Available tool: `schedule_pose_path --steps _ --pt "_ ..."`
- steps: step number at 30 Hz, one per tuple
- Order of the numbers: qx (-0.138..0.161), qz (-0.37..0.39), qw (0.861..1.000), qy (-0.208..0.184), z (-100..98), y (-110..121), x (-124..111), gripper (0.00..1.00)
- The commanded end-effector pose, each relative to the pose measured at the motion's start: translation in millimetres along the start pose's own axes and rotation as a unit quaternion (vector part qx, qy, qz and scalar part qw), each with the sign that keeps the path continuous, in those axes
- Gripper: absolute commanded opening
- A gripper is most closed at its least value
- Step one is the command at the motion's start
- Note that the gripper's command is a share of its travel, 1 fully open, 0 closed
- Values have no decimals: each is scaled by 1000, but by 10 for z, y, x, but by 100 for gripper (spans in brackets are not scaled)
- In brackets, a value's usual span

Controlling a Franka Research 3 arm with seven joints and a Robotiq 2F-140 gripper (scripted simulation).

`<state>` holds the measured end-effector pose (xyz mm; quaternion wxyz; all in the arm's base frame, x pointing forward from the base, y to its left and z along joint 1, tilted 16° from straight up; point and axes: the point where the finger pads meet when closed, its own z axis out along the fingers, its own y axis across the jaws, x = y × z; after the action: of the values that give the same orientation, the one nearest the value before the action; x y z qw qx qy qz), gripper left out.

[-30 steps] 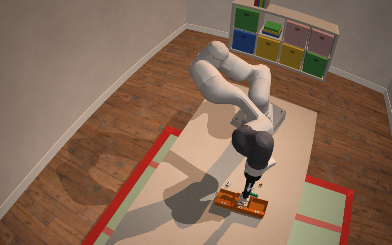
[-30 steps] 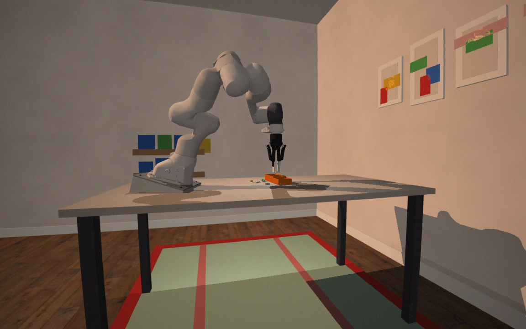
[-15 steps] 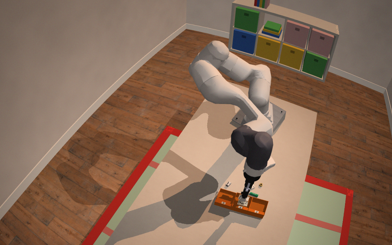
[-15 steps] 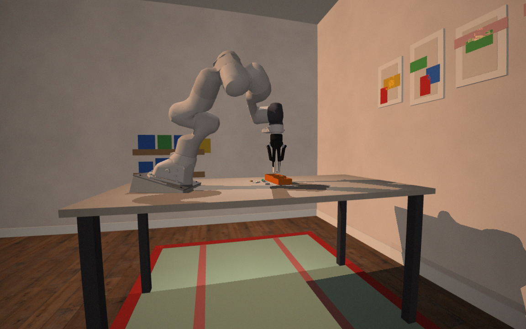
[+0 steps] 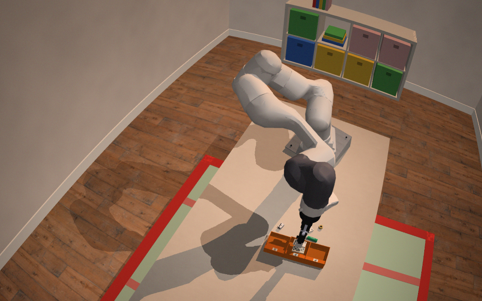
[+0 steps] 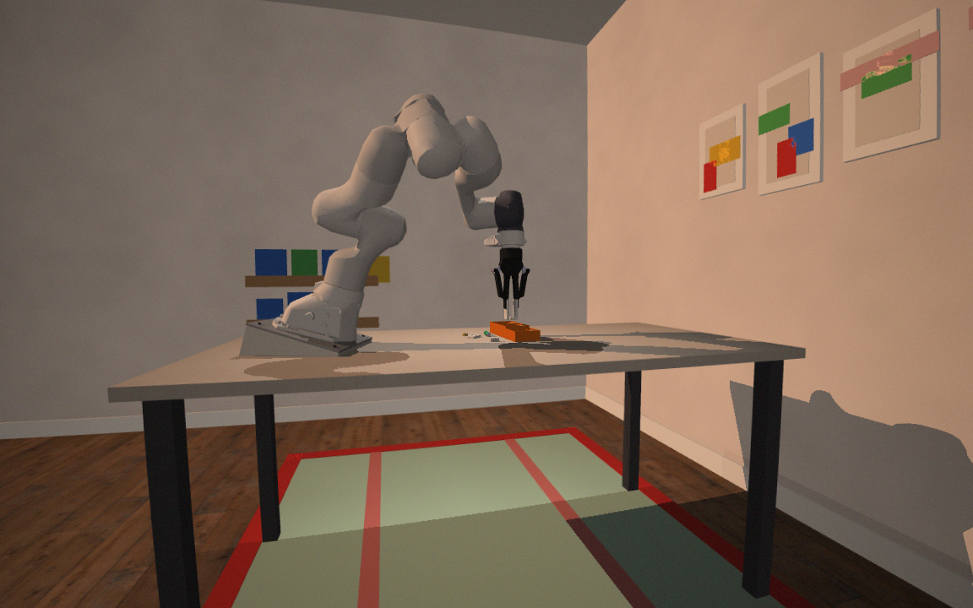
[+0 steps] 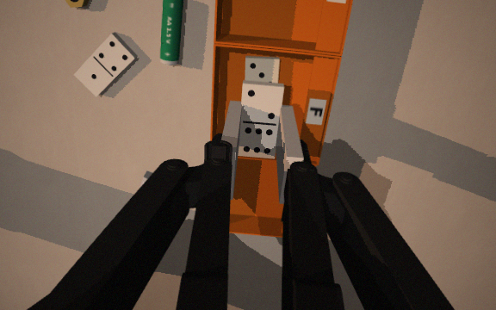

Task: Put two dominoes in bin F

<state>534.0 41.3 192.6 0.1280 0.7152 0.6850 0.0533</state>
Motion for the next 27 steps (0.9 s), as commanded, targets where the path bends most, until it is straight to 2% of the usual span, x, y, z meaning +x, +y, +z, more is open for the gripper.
schedule_pose_path --steps 1,18,27 --pt "-1 3 1000 2 57 -1 12 13" --pt "-1 3 1000 2 351 2 15 13" --pt "-1 3 1000 2 351 16 16 13"
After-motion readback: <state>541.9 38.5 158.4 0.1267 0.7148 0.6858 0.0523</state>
